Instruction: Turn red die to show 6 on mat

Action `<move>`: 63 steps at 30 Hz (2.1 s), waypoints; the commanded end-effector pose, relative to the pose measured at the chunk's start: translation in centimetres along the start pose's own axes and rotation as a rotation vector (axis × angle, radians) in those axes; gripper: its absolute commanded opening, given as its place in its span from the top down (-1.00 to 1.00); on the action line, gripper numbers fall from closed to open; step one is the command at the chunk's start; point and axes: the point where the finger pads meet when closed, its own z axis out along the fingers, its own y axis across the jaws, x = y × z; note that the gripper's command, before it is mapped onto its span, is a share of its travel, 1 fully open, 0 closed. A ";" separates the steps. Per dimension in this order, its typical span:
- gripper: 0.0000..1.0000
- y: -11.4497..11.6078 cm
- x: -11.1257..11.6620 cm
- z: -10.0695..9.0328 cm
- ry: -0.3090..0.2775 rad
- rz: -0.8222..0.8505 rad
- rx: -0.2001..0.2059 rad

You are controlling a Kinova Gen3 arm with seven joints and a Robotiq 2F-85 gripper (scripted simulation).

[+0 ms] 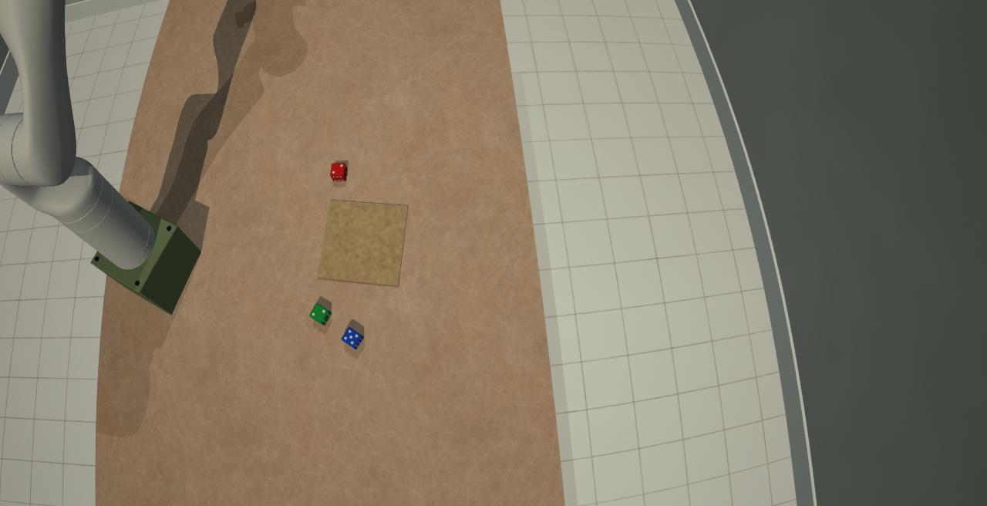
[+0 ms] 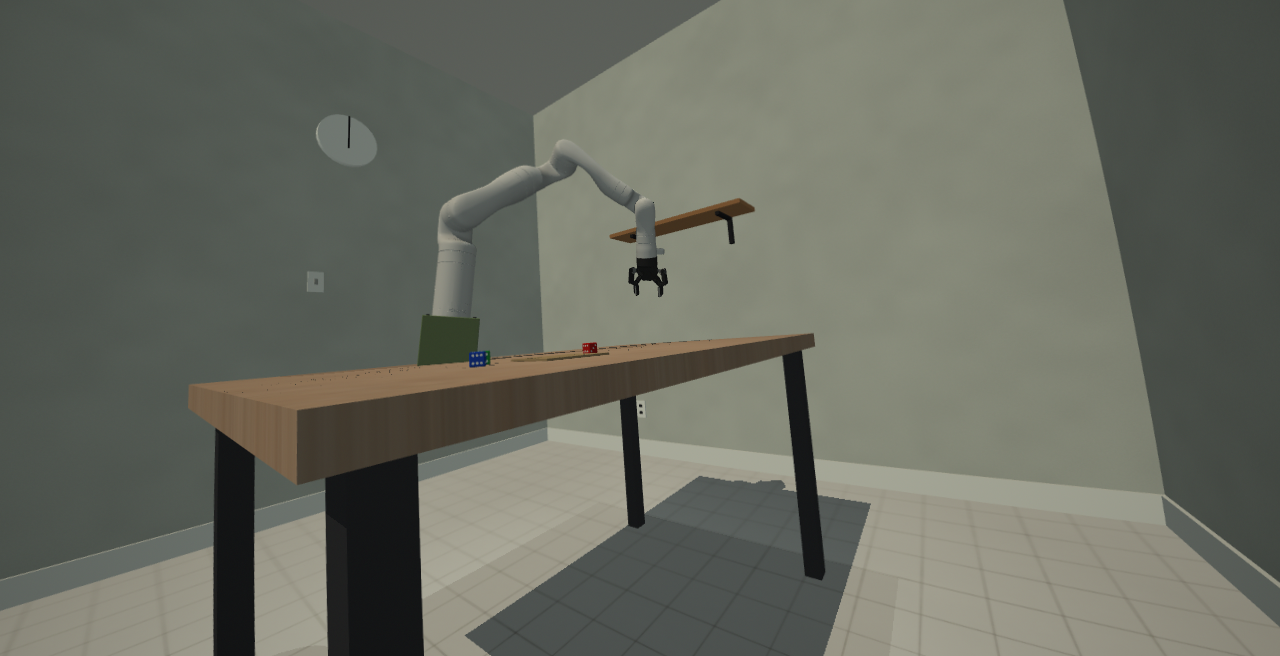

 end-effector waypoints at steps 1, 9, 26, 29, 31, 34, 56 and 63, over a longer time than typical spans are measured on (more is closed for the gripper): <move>-1.00 2.1 -1.5 -0.6 -0.003 0.043 -0.013; -1.00 10.6 -12.0 -3.3 -0.039 0.342 -0.081; -1.00 18.5 -33.4 -9.7 -0.068 0.917 -0.201; -1.00 18.9 -36.8 -10.8 -0.068 1.008 -0.218; -1.00 18.9 -40.1 -11.8 -0.066 1.101 -0.236; -1.00 18.8 -43.3 -12.8 -0.064 1.193 -0.254; -1.00 7.7 -68.6 -20.7 0.021 2.098 -0.412; -1.00 1.7 -73.6 -22.0 0.074 2.388 -0.458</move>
